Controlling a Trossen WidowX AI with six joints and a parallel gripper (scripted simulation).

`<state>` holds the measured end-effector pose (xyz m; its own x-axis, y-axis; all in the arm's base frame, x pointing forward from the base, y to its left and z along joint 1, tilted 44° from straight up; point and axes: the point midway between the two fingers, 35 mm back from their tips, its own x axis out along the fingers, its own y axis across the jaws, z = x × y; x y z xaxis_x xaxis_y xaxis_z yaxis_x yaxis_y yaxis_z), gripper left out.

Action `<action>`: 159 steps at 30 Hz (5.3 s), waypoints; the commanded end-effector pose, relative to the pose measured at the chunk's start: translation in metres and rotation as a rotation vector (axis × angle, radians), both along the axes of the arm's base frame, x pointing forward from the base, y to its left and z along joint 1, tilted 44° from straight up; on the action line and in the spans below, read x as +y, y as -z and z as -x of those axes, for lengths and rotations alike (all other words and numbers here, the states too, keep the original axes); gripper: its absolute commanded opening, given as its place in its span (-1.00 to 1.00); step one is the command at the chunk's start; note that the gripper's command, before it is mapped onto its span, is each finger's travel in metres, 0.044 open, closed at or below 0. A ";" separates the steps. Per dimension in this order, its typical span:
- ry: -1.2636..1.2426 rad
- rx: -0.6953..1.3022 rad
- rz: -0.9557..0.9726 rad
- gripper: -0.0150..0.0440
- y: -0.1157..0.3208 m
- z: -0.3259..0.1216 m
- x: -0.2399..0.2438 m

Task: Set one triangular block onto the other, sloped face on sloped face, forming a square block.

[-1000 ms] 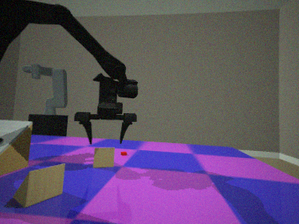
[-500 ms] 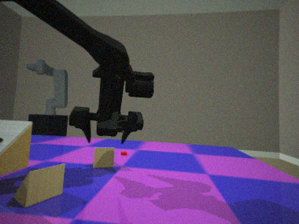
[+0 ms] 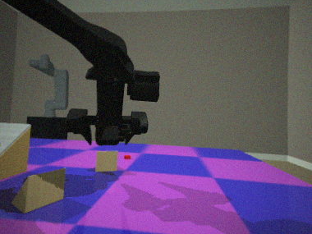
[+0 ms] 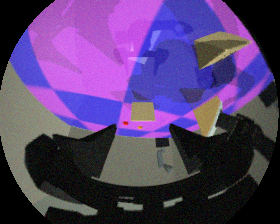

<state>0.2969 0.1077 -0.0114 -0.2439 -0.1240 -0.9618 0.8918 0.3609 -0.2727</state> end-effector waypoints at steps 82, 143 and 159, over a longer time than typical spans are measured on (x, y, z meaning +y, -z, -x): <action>0.002 0.006 -0.004 -0.32 0.091 0.026 -0.010; -0.352 -0.428 1.103 0.04 0.119 0.067 0.059; -0.352 -0.428 1.103 1.00 0.119 0.067 0.059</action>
